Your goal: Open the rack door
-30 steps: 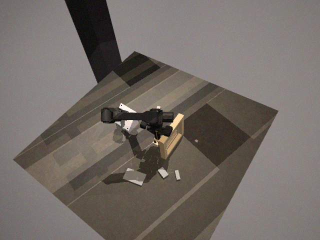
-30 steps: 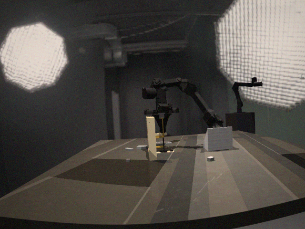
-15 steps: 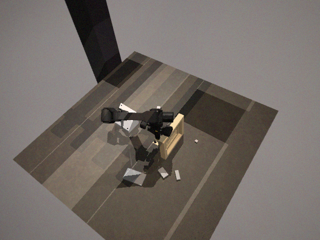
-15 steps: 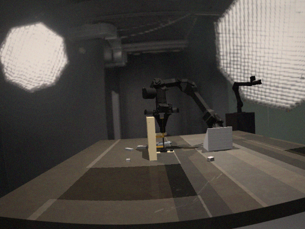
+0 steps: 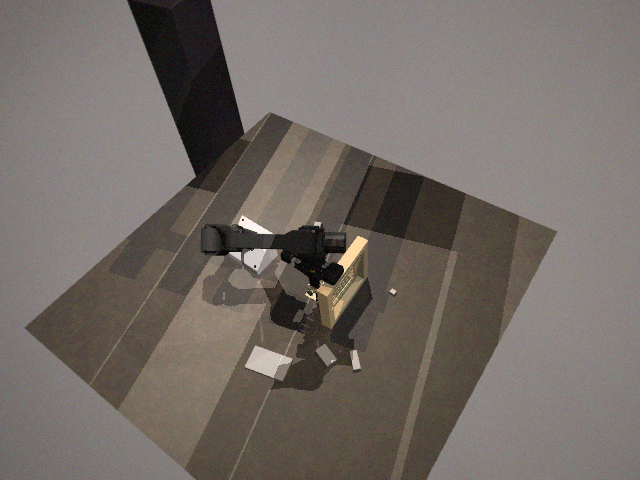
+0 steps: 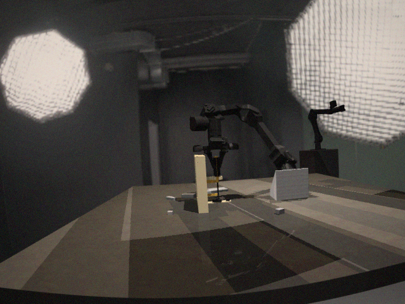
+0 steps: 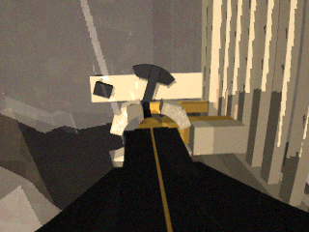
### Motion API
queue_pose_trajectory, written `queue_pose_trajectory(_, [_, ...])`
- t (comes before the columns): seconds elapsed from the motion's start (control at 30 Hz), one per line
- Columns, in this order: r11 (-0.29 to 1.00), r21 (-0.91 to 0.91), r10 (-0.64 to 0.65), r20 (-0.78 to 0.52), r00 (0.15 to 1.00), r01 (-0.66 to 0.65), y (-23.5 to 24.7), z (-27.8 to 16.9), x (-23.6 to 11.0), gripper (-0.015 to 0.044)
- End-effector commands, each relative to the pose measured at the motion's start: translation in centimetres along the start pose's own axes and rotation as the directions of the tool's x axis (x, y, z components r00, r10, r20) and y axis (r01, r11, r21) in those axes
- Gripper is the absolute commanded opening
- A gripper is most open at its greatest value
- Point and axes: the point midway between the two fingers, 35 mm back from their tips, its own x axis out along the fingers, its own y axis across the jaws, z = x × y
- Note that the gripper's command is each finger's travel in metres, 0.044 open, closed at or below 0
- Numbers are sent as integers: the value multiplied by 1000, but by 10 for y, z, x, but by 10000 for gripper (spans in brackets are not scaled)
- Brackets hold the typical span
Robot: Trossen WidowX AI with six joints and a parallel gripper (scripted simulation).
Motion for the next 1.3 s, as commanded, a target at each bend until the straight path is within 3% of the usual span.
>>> queue_pose_trajectory(0.0, [997,80,3,-2,1000,-2,6,3,0,26])
queue_pose_trajectory(1.27, [766,643,5,1,1000,-4,59,42,0,26])
